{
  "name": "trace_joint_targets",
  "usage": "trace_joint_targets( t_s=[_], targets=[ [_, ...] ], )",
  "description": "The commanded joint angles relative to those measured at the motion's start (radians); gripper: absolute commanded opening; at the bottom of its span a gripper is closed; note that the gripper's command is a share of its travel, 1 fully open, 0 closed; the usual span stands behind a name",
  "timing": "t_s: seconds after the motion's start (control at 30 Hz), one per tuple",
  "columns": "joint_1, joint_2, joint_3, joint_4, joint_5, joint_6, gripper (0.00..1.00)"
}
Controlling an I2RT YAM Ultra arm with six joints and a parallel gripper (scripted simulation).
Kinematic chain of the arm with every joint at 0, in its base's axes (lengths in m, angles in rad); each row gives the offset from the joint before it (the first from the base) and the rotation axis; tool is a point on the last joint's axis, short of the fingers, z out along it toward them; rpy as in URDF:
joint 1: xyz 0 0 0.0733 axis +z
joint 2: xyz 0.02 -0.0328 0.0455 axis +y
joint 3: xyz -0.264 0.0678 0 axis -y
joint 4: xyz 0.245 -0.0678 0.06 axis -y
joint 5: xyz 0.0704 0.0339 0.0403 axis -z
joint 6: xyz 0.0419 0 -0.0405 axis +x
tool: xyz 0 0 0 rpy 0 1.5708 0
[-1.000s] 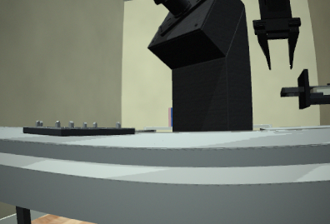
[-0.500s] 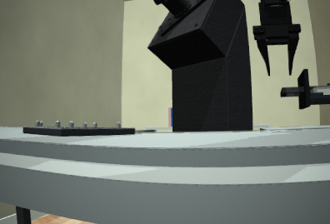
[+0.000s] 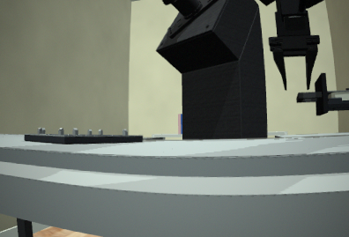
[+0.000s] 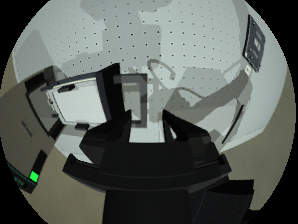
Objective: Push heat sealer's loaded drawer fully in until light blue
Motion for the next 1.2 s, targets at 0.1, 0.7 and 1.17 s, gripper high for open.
trace_joint_targets(
  t_s=[0.1,0.7,1.17],
  targets=[
    [-0.009,0.033,0.027,0.085,-0.016,-0.06,0.45],
    [-0.046,0.057,0.027,0.174,-0.026,-0.133,0.45],
    [-0.045,0.057,0.027,0.176,-0.026,-0.13,0.45]
  ],
)
